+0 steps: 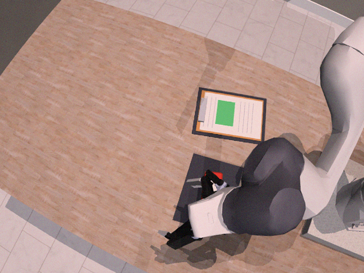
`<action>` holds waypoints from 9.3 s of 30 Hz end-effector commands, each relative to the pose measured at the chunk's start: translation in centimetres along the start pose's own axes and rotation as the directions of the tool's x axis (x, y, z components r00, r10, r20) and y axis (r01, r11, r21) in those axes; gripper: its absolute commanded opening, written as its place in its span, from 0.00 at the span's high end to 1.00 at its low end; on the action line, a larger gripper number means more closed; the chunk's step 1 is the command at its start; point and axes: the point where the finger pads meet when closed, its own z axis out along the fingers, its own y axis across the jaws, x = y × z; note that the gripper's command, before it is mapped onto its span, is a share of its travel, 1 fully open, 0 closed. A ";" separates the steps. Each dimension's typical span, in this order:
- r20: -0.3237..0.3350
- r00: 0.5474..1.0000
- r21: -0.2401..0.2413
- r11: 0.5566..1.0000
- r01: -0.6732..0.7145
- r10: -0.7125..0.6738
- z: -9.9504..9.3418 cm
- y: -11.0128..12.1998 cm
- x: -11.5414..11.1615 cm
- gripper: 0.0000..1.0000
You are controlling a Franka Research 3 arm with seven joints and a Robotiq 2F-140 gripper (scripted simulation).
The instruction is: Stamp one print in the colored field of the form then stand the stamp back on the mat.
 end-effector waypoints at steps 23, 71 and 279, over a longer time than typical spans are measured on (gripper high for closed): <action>0.166 0.634 -0.283 0.652 -0.703 0.755 3.0 10.0 -4.1 0.00; 0.138 0.322 -0.445 0.350 -0.825 0.936 3.3 13.6 -6.7 0.00; 0.138 0.322 -0.445 0.349 -0.825 0.937 12.1 13.8 -11.3 0.45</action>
